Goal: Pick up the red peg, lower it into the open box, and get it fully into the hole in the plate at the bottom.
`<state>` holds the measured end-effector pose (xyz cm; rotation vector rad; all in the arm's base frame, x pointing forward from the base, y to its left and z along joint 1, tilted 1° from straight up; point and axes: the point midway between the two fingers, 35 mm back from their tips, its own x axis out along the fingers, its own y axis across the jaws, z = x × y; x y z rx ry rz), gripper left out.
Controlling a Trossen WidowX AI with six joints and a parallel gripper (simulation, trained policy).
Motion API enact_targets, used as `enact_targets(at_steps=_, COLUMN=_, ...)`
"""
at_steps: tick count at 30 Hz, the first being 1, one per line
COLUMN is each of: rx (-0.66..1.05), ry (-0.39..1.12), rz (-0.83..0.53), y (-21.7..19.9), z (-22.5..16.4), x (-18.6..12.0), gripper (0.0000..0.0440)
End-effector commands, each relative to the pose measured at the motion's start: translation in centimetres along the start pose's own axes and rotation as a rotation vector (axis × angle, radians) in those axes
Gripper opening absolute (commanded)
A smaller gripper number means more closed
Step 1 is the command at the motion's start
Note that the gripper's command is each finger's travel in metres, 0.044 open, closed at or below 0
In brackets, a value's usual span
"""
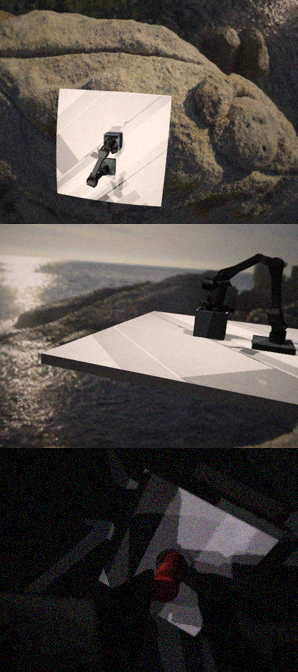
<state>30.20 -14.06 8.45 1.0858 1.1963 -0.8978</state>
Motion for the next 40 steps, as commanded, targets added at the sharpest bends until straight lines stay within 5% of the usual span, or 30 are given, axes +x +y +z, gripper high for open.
enact_targets(at_steps=1, rx=-0.004, ry=0.040, rz=-0.017, y=-0.3, z=0.2, x=0.7, gripper=0.0151)
enact_targets(at_steps=40, rx=-0.073, ry=0.050, rz=0.277, y=3.3, z=4.7, x=-5.6, gripper=0.0164)
